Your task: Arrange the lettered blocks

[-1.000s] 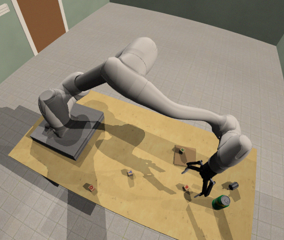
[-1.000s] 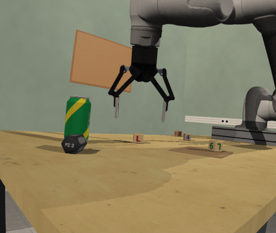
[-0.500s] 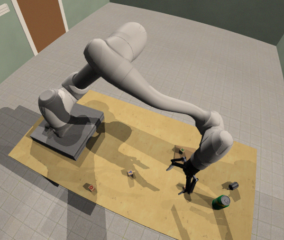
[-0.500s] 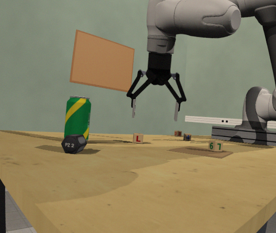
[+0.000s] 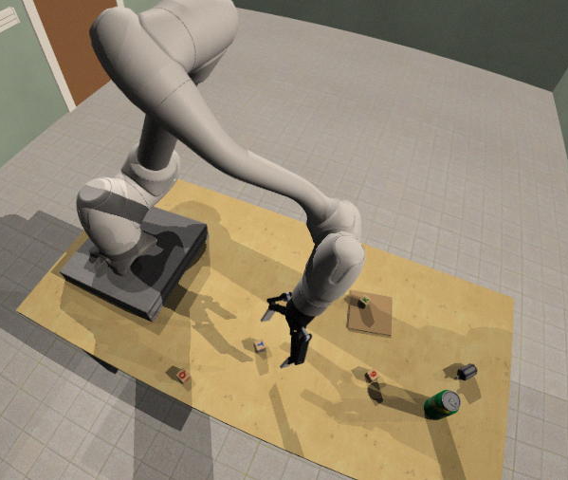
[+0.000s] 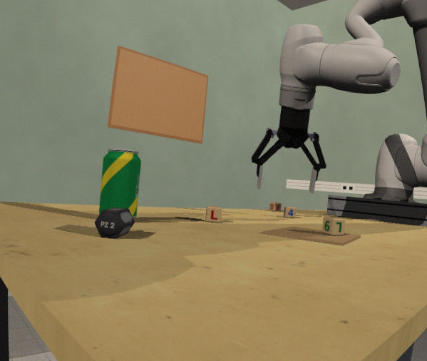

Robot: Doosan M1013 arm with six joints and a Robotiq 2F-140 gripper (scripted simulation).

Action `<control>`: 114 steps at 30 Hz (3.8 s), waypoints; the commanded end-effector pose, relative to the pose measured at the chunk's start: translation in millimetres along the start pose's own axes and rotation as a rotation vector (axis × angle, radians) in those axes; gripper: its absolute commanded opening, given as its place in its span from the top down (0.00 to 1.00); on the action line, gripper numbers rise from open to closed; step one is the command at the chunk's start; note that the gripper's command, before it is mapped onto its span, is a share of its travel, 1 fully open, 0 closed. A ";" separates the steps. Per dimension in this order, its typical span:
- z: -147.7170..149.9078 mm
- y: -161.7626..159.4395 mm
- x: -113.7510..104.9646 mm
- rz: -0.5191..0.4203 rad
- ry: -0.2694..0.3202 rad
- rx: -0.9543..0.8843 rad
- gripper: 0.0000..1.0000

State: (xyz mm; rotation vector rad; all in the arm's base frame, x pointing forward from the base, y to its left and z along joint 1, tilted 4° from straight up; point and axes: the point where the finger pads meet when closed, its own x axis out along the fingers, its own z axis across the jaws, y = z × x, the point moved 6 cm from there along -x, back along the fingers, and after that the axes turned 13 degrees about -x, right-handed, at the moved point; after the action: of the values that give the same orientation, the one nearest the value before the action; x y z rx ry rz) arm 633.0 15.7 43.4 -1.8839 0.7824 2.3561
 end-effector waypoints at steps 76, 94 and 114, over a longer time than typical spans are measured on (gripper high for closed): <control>75.5 243.1 95.1 -0.005 0.011 -0.002 0.00; 75.4 242.3 95.0 -0.007 0.010 0.000 0.00; 75.4 242.3 95.0 -0.007 0.010 0.000 0.00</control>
State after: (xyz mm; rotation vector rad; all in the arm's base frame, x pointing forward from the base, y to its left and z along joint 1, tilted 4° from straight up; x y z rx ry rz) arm 463.0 -191.5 54.6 -1.8892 0.7807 2.3446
